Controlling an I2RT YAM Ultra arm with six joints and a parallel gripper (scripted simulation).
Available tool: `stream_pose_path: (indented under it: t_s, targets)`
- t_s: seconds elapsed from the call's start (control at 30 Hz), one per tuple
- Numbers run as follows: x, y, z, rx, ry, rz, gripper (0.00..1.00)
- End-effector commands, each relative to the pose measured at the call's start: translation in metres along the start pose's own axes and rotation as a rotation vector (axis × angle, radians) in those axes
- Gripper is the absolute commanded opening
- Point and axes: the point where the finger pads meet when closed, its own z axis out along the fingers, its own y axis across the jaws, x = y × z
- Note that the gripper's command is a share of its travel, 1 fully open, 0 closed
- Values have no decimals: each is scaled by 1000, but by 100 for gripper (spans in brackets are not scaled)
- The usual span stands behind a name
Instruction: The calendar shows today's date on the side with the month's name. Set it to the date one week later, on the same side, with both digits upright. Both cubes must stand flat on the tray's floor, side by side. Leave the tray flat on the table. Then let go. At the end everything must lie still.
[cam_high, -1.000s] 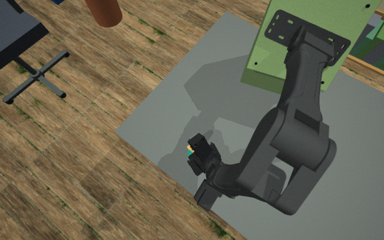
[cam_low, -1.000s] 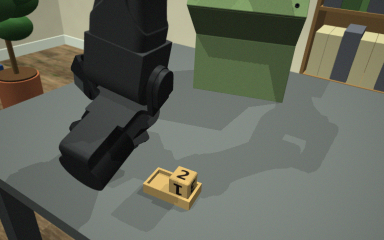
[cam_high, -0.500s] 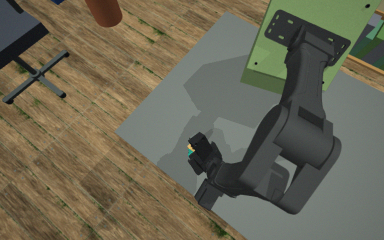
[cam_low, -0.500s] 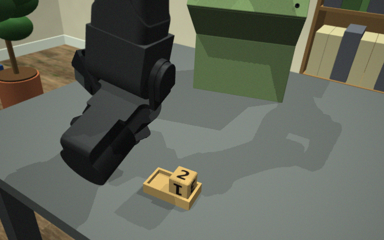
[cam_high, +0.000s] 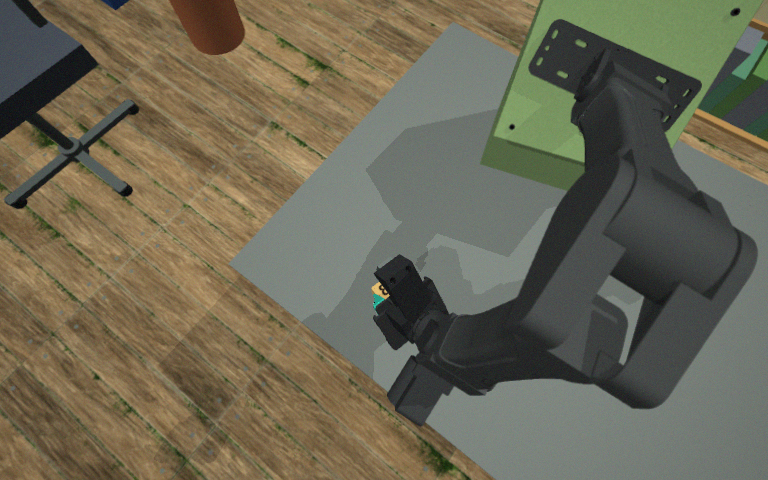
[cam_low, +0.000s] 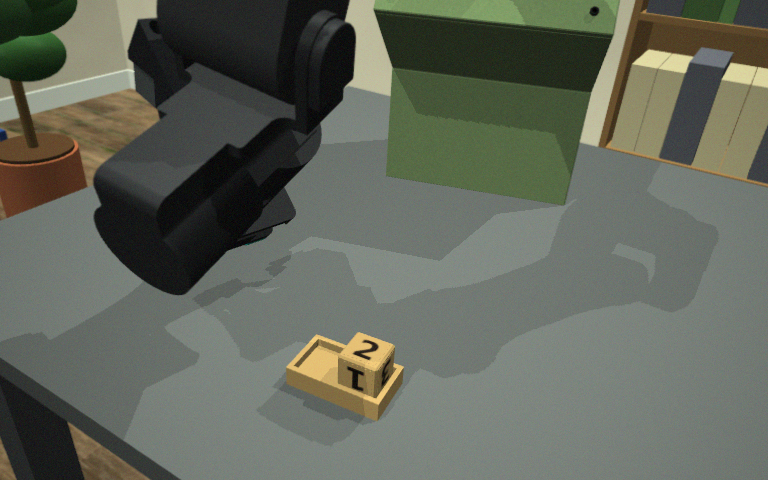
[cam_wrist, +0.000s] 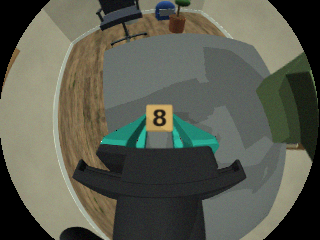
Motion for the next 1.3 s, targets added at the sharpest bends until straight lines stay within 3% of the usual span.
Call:
stream_pose_path:
  t_s: [0.0, 0.53, 0.67, 0.73, 0.93, 1.1, 1.27]
  targets:
    - [-11, 0, -6, 9, -14, -5, 27]
    - [-14, 0, -9, 10, -9, -5, 27]
    - [-14, -1, -7, 20, 68, -1, 27]
    - [-14, -1, -7, 20, 68, -1, 27]
    - [-16, 0, -8, 12, 232, -3, 27]
    - [-16, 0, -8, 10, 252, -4, 27]
    - [-16, -1, -6, 18, 329, -2, 27]
